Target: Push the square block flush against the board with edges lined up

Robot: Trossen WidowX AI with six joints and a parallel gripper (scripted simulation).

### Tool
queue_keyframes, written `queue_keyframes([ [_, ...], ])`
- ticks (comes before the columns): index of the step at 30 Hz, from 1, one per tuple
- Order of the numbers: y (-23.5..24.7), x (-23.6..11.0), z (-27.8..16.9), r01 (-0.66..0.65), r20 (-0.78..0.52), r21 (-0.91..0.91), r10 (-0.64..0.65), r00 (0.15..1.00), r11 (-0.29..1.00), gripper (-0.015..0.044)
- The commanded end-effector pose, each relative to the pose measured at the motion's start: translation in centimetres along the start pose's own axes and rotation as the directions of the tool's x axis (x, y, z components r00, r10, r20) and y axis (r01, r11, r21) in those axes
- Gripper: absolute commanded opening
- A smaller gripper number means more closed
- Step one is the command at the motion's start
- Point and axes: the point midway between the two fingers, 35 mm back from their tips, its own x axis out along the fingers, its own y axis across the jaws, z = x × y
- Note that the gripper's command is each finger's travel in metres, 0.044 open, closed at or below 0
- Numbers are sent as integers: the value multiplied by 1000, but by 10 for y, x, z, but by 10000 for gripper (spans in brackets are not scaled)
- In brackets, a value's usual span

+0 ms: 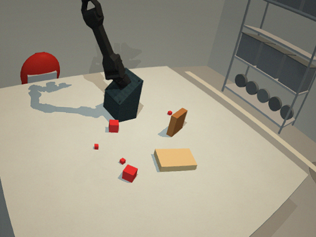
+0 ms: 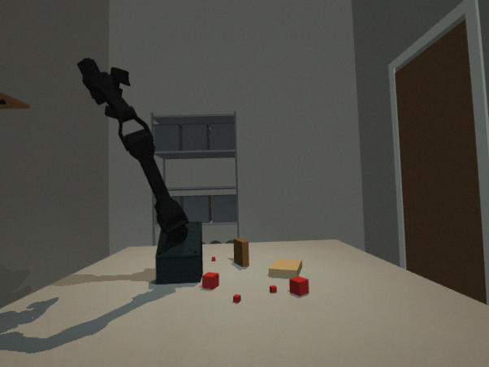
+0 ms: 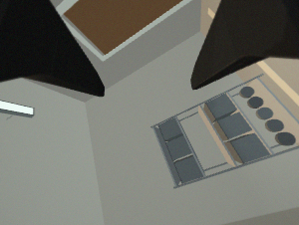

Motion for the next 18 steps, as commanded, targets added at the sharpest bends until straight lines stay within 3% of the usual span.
queue_keyframes([
  [1, 0, 0, 0, 0, 0, 0, 0, 1000, 1000, 374],
  [4, 2, 6, -5, -6, -15, 10, 6, 1000, 1000, 295],
  [15, 32, 86, -93, -69, -248, 203, 120, 961, 977, 6],
  [18, 41, 104, -121, -73, -309, 260, 154, 938, 963, 0],
])
